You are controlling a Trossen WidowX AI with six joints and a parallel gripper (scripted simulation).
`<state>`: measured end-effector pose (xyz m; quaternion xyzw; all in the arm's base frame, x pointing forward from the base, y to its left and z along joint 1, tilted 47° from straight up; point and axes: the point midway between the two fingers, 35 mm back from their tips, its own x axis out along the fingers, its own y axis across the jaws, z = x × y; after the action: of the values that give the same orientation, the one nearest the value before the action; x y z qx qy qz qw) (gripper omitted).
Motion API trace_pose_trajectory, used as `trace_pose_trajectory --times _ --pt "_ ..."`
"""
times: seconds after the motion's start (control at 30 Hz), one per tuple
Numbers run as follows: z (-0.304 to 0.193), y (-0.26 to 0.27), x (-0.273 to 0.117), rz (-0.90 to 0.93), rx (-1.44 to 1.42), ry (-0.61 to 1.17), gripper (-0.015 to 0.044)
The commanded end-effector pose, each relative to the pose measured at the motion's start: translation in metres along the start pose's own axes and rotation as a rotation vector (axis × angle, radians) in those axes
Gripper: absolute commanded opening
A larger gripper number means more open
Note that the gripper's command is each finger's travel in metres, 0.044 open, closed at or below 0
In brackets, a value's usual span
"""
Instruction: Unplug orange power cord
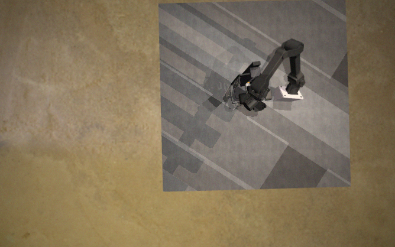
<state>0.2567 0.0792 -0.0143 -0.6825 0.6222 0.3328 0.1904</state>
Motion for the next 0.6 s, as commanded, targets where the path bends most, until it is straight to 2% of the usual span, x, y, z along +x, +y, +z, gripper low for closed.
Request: trace_pose_trajectory --times 0.0,0.23,0.33,0.47,0.57 --pt "-0.003 0.000 0.000 -0.007 0.000 0.002 0.0184" --pt "-0.003 0.000 0.000 -0.007 0.000 0.002 0.0368" --pt "0.011 -0.002 -0.003 -0.007 -0.001 -0.001 0.0440" --pt "0.050 -0.001 -0.011 -0.008 0.000 -0.003 0.0440" --pt "0.057 0.000 -0.012 -0.008 0.000 -0.003 0.0440"
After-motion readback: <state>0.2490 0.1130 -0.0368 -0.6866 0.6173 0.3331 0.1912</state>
